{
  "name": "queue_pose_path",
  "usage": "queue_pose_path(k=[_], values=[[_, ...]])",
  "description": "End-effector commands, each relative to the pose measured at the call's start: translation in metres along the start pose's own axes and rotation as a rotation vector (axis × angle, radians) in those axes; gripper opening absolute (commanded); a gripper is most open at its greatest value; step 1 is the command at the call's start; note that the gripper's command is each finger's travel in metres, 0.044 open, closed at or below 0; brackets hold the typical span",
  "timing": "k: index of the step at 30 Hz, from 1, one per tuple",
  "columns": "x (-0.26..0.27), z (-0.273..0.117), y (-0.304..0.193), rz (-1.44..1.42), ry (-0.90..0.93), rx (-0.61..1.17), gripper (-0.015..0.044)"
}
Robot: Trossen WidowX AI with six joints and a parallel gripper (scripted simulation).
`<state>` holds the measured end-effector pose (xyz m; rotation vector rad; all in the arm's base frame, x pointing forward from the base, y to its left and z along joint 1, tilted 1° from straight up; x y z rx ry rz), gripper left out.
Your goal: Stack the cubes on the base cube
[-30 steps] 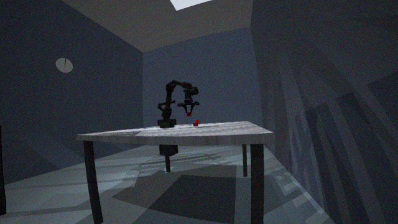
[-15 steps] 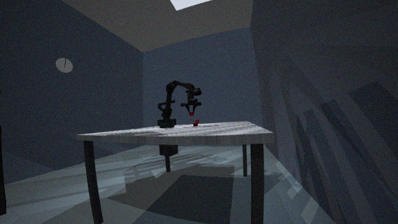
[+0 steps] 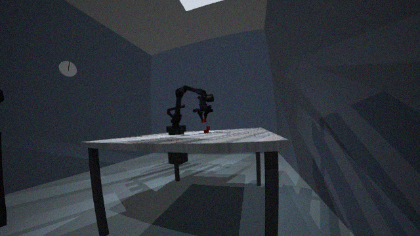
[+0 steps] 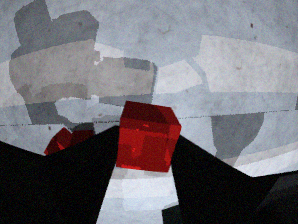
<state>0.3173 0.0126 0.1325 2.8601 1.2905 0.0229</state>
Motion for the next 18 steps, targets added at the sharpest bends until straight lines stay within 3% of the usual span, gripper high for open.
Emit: queue_pose_path(k=[1,18], values=[[0.005,0.001,-0.012,-0.101,0.001,0.003,0.0105],[0.028,0.003,-0.058,-0.534,0.005,0.007,0.0105]])
Point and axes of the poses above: the point midway between the two fingers, 35 mm back from their tips, its own z axis out along the fingers, its own x axis across the jaws, y = z × x, the point moved 3 cm from there along -z, back along the fingers, and after that the axes turned 13 degrees about z, right-handed, at the moved point
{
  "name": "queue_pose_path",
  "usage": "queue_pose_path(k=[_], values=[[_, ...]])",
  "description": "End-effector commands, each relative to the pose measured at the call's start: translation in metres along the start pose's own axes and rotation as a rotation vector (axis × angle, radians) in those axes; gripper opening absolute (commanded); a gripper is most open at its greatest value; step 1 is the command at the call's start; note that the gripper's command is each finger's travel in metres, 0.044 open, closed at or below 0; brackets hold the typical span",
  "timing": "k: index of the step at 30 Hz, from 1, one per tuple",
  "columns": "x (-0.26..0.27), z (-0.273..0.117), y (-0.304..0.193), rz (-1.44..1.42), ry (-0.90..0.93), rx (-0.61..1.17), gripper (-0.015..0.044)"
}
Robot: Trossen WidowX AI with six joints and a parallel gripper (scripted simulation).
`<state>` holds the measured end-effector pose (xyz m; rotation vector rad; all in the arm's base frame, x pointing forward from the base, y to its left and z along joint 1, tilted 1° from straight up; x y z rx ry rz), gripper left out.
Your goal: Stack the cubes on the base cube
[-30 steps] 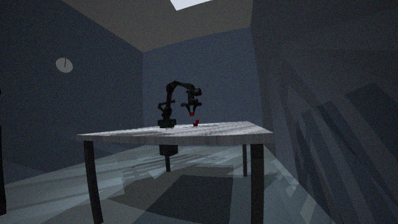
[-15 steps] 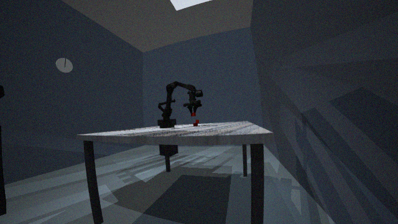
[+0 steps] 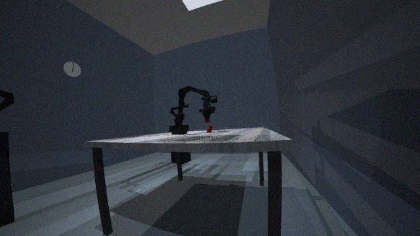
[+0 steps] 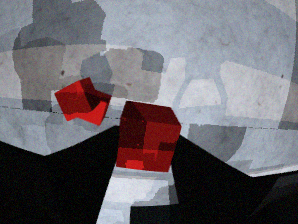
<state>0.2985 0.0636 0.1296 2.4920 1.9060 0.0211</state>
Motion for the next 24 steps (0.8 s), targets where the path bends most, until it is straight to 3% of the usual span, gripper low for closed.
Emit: queue_pose_path(k=[1,18,24], values=[[0.008,0.001,-0.010,-0.101,0.005,0.003,0.0105],[0.041,0.004,-0.046,-0.529,0.009,0.006,0.0105],[0.042,0.006,-0.048,-0.545,0.010,0.007,0.0105]])
Point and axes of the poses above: the point midway between the two fingers, 35 mm back from their tips, its own z axis out along the fingers, its own x axis across the jaws, y = z × x, the point moved 3 cm from there along -z, back along the fingers, and after that the axes turned 13 degrees about z, right-handed, at the moved point
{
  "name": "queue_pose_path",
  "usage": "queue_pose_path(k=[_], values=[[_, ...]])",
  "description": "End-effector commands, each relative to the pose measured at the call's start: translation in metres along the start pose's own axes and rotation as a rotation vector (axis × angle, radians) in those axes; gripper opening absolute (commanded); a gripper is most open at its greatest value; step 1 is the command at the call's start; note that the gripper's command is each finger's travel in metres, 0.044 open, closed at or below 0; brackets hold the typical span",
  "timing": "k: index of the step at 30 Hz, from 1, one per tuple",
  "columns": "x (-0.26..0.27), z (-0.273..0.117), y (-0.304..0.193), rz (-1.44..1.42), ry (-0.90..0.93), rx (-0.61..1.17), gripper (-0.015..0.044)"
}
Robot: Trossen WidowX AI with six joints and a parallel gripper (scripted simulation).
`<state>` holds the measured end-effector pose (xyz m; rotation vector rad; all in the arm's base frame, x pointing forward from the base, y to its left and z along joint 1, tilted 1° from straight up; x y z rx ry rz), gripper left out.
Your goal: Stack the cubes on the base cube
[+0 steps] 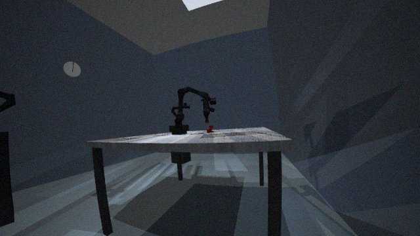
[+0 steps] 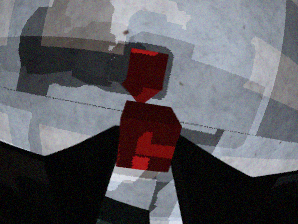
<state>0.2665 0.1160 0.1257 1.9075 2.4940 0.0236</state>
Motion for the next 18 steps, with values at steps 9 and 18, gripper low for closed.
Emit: queue_pose_path(k=[9,18], values=[[0.002,0.029,-0.003,-0.004,0.008,0.008,0.0105],[0.002,0.031,-0.003,-0.003,0.008,0.009,0.0105]])
Point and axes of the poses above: the point midway between the two fingers, 35 mm back from their tips, its own z axis out along the fingers, its own x axis across the jaws, y = z × x, the point moved 3 cm from there along -z, back along the fingers, and after that the axes turned 13 degrees about z, right-handed, at the moved point
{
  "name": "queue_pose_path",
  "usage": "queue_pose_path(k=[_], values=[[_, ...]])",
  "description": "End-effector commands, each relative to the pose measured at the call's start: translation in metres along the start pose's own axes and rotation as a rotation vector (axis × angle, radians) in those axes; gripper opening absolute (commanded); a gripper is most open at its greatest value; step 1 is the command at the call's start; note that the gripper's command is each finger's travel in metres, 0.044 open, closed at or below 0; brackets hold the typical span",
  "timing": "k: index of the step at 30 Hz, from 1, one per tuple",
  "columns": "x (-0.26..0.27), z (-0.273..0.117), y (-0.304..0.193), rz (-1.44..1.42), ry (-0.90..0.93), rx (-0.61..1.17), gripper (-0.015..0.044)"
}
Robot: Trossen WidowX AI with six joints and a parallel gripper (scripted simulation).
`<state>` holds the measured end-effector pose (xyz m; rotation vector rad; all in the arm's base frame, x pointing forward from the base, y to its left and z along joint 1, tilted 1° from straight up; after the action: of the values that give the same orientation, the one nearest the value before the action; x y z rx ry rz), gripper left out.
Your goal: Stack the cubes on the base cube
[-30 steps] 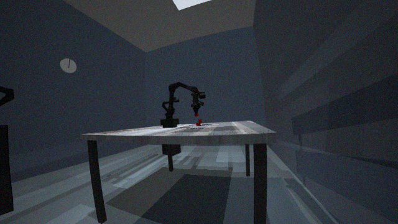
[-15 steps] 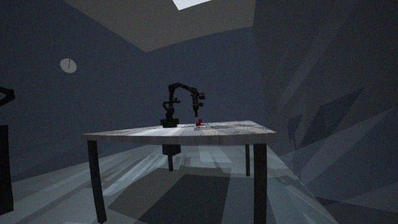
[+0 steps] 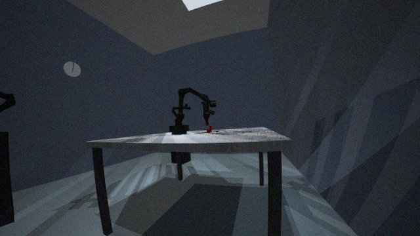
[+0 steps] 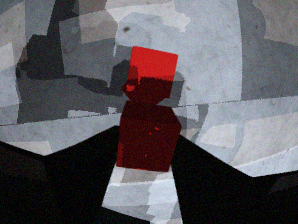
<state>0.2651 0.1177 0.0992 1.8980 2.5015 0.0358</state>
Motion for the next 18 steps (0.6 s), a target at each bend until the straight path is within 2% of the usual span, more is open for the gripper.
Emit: queue_pose_path(k=[1,18], values=[[0.001,0.004,-0.002,0.004,0.003,0.015,0.0105],[0.001,0.034,-0.001,-0.009,-0.001,0.009,0.0105]])
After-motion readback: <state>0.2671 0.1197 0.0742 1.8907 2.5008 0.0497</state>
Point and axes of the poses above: the point midway between the two fingers, 35 mm back from their tips, its own z axis out along the fingers, its own x axis across the jaws, y = z × x, the point moved 3 cm from there along -z, back along the fingers, and after that the axes turned 13 degrees about z, right-handed, at the moved point
